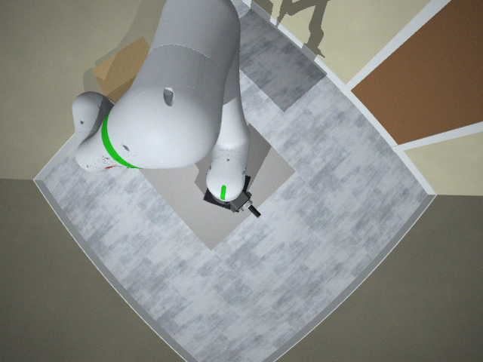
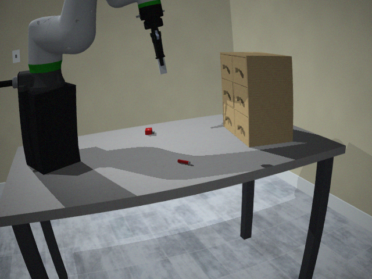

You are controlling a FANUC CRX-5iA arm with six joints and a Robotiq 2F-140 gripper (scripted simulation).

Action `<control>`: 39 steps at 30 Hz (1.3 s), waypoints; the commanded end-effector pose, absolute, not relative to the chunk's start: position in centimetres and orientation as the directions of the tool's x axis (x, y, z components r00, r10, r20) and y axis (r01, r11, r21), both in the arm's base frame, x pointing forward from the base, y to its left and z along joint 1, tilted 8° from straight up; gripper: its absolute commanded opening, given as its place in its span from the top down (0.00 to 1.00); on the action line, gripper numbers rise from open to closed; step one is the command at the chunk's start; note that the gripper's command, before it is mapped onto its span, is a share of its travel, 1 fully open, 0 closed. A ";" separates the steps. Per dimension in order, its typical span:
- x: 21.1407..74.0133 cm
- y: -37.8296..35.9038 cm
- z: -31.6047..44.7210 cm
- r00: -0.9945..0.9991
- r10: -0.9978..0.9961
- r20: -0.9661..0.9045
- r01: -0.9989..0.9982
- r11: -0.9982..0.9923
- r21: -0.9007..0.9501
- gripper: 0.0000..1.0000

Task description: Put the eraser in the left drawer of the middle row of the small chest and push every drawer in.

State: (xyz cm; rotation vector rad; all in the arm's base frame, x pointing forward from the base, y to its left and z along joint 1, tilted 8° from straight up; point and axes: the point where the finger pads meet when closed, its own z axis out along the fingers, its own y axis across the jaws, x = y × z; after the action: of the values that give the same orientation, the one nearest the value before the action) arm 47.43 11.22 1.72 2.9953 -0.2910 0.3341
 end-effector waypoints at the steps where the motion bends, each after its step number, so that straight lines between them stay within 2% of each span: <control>1: 47.9 10.2 2.2 0.976 -0.192 0.103 -0.203 -0.973 0.107 1.00; 23: 47.7 10.2 2.3 0.977 -0.194 0.085 -0.203 -0.973 0.106 1.00; 24: 47.7 10.2 2.3 0.977 -0.194 0.085 -0.203 -0.973 0.106 0.00; 39: 47.7 10.2 2.3 0.977 -0.194 0.085 -0.203 -0.973 0.106 0.00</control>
State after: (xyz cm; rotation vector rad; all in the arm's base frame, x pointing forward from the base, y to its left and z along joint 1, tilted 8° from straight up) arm 47.72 10.21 2.30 3.0095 -0.3029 0.1112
